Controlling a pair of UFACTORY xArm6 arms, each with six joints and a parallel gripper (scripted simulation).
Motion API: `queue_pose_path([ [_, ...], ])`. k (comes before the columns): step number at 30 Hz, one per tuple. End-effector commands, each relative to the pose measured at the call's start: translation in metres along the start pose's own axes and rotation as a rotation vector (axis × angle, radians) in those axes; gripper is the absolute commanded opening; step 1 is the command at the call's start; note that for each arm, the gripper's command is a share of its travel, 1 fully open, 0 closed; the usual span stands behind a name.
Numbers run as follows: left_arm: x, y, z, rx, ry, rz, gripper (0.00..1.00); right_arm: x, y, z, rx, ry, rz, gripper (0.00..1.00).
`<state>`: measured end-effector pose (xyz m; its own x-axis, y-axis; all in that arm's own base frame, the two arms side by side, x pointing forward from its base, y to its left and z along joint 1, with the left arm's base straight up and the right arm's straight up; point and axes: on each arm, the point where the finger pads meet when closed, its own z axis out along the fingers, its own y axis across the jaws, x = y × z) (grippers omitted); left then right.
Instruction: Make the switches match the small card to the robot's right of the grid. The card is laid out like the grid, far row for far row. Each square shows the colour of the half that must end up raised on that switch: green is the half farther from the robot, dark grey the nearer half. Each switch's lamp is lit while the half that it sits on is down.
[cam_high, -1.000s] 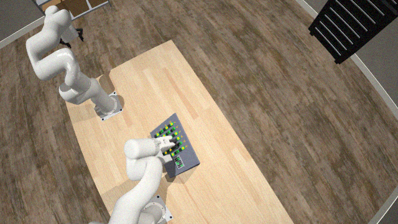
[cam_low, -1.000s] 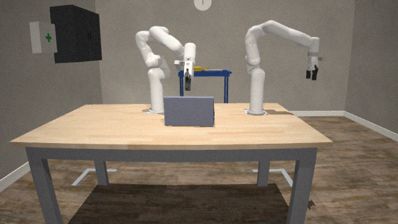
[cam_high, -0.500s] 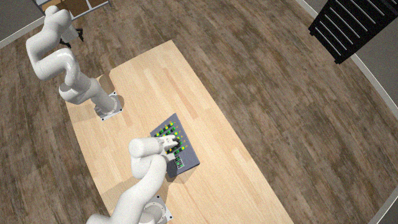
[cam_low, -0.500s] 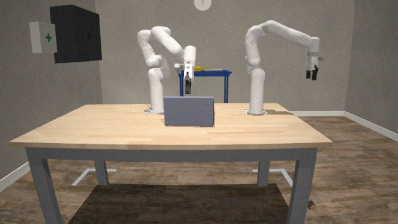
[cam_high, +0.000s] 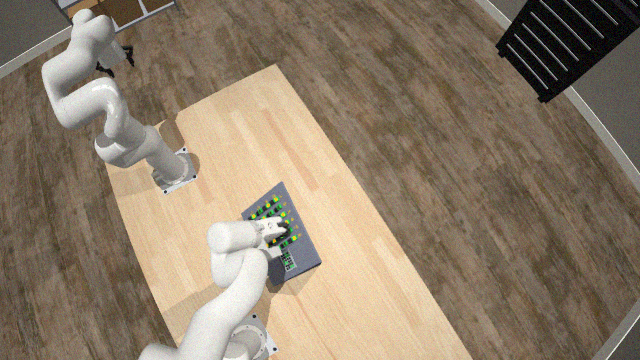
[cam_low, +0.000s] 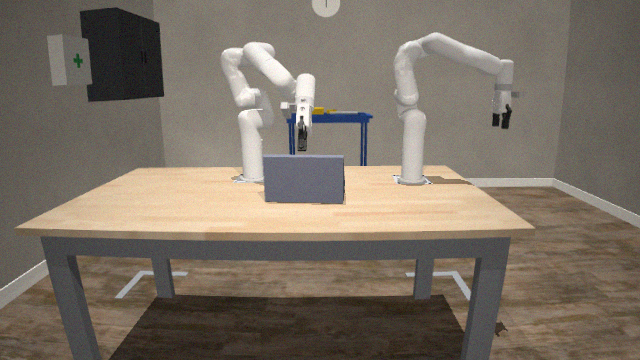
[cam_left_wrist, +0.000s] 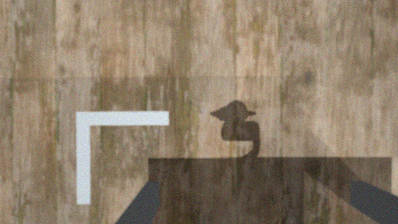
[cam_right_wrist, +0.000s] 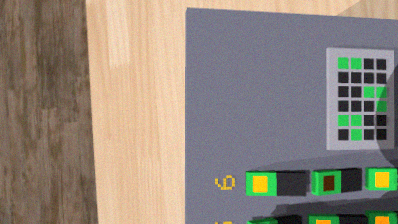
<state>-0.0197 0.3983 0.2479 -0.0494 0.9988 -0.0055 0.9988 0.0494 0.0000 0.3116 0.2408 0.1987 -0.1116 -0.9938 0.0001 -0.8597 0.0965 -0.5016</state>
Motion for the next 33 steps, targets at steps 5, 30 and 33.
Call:
queue_pose_path([
  [5,0.001,0.000,-0.002,0.000,0.006,0.000,1.00,-0.001,-0.001,0.002,0.002,-0.003,0.001,0.00],
  [30,0.001,0.000,-0.002,0.000,0.006,0.000,1.00,-0.001,-0.001,0.024,0.002,-0.003,0.001,0.00],
  [33,0.001,0.000,-0.002,0.000,0.006,0.000,1.00,-0.001,-0.001,0.024,0.002,-0.003,0.001,0.00],
])
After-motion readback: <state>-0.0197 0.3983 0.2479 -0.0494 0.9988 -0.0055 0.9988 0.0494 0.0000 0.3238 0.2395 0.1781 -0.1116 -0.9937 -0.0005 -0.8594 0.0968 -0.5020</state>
